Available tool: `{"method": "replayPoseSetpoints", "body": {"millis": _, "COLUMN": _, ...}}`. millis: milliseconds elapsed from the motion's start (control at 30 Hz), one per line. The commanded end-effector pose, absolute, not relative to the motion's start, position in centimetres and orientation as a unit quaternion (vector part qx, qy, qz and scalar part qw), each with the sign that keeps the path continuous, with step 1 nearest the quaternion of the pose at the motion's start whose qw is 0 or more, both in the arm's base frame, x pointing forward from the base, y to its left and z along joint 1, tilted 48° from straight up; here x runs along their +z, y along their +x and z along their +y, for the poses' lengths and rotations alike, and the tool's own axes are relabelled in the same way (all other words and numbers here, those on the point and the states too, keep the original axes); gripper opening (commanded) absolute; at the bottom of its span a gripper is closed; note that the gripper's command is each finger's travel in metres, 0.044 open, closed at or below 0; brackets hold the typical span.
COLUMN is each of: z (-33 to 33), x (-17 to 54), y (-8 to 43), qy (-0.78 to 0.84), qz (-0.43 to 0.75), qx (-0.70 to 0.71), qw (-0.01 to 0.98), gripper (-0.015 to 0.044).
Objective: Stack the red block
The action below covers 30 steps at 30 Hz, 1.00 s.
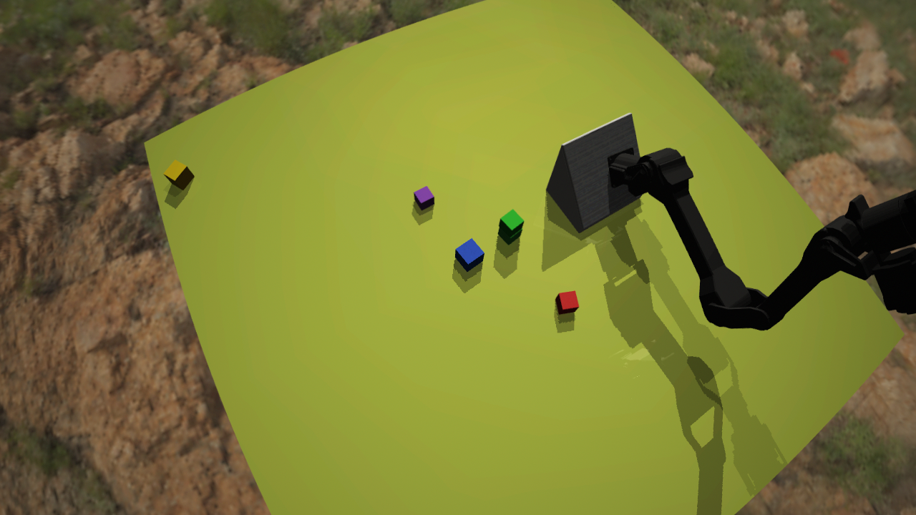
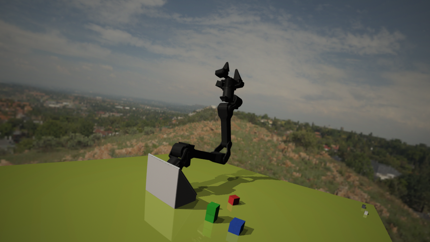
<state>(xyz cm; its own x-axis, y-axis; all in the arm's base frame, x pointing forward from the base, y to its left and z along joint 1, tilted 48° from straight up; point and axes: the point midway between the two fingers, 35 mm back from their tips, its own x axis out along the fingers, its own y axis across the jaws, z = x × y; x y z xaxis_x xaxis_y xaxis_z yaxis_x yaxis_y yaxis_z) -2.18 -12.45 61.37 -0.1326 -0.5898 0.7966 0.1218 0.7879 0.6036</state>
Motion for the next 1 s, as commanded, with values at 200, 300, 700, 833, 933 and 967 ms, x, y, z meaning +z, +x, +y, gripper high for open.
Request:
{"method": "replayPoseSetpoints", "body": {"millis": 200, "z": -16.9, "x": 59.2, "y": 0.4, "qy": 0.223, "qz": -0.633, "qx": -0.315, "qw": 0.671, "gripper": 0.0440}}
{"method": "replayPoseSetpoints", "body": {"millis": 300, "z": -19.3, "x": 57.4, "y": 2.2, "qy": 0.259, "qz": -0.588, "qx": -0.337, "qw": 0.688, "gripper": 0.0440}}
{"method": "replayPoseSetpoints", "body": {"millis": 700, "z": -25.0, "x": 47.5, "y": 13.2, "qy": 0.379, "qz": -0.321, "qx": -0.373, "qw": 0.784, "gripper": 0.0440}}
{"method": "replayPoseSetpoints", "body": {"millis": 833, "z": -25.1, "x": 43.2, "y": 17.4, "qy": 0.415, "qz": -0.215, "qx": -0.359, "qw": 0.808, "gripper": 0.0440}}
{"method": "replayPoseSetpoints", "body": {"millis": 933, "z": -24.3, "x": 39.8, "y": 20.4, "qy": 0.436, "qz": -0.133, "qx": -0.342, "qw": 0.822, "gripper": 0.0440}}
{"method": "replayPoseSetpoints", "body": {"millis": 967, "z": -23.9, "x": 38.7, "y": 21.3, "qy": 0.442, "qz": -0.106, "qx": -0.334, "qw": 0.826, "gripper": 0.0440}}
